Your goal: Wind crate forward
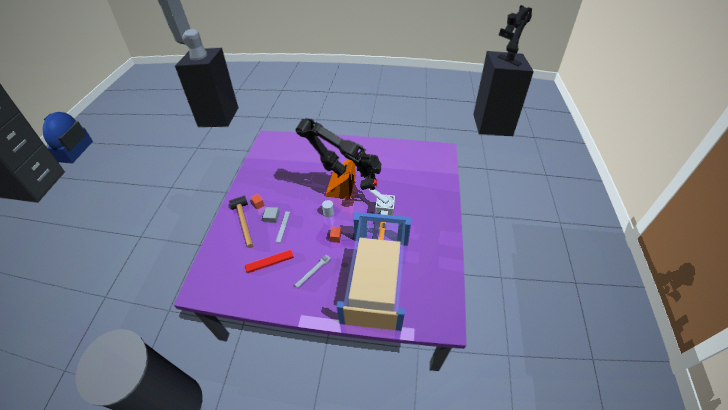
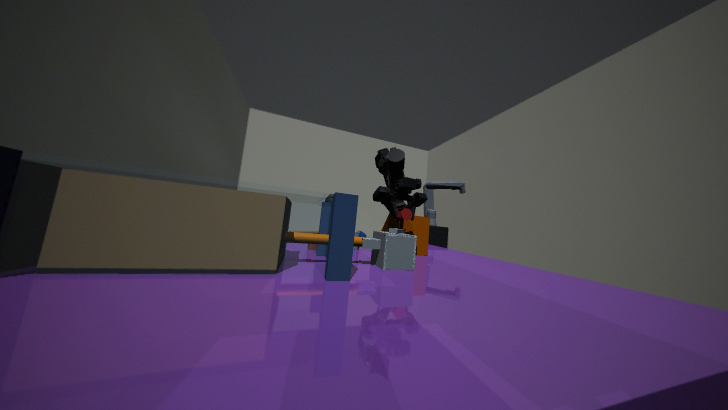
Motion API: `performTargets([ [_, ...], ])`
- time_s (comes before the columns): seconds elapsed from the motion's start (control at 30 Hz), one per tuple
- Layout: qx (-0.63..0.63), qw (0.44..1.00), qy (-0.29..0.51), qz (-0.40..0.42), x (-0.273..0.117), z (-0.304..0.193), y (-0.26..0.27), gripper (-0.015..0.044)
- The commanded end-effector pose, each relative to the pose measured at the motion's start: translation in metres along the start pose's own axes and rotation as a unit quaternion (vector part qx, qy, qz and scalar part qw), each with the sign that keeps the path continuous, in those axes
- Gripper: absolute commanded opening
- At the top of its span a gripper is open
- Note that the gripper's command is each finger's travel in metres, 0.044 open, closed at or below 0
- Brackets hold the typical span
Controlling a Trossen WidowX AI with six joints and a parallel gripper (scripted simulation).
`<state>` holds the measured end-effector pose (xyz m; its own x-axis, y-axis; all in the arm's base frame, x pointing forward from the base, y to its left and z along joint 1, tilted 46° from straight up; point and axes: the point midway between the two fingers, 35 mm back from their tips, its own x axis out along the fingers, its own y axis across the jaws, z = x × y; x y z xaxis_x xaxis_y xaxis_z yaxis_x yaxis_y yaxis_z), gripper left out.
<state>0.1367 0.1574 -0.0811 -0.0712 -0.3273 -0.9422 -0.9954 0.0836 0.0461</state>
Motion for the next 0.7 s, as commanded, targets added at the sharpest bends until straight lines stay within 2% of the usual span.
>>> performTargets([
  [0.0, 0.0, 1.0, 0.0, 0.0, -0.0003, 0.0001, 0.0, 0.0177],
  [0.2, 0.0, 1.0, 0.0, 0.0, -0.0003, 0.0001, 0.0, 0.002],
  [0.3, 0.0, 1.0, 0.0, 0.0, -0.0003, 0.0001, 0.0, 0.0],
  [0.67, -0.002, 1.0, 0.002, -0.001, 0.0025, -0.0025, 0.0001, 0.0],
])
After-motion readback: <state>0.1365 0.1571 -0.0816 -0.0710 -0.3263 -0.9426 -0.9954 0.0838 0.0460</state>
